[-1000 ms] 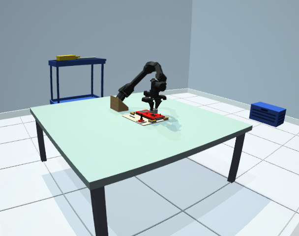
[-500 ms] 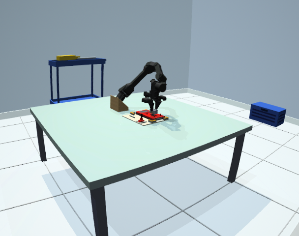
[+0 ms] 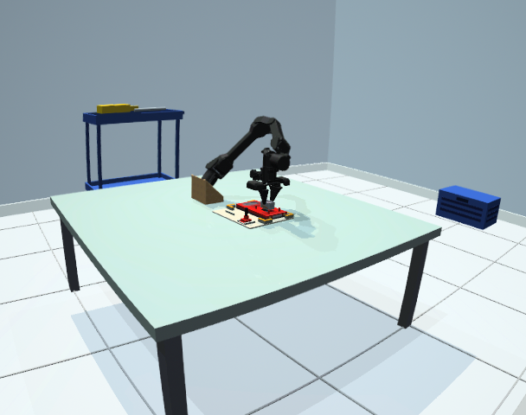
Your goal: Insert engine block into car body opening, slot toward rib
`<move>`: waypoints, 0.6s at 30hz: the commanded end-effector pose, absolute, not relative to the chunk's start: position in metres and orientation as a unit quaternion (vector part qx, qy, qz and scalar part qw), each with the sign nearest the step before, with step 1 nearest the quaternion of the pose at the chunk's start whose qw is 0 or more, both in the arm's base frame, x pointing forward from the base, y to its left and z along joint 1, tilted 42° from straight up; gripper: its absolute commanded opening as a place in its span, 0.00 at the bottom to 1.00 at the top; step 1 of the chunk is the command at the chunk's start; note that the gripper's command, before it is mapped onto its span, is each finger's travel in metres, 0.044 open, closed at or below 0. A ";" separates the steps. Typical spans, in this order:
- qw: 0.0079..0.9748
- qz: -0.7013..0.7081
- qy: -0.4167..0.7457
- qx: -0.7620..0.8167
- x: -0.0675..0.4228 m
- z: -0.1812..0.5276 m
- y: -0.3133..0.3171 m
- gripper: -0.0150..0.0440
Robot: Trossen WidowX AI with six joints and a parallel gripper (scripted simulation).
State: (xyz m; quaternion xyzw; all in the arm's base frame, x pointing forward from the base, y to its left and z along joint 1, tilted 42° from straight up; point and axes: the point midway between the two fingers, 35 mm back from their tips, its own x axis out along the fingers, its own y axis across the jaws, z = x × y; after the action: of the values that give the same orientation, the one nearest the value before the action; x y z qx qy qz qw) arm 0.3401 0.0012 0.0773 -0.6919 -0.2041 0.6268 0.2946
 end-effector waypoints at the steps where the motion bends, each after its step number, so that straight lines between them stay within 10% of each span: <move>1: 0.298 0.626 -0.203 -0.692 0.341 0.077 0.002 0.52; 18: 0.298 0.626 -0.203 -0.692 0.341 0.073 0.005 0.52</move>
State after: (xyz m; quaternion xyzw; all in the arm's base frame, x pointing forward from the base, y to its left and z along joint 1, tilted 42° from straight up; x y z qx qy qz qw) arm 0.3408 0.0049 0.0733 -0.6919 -0.2042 0.6267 0.2947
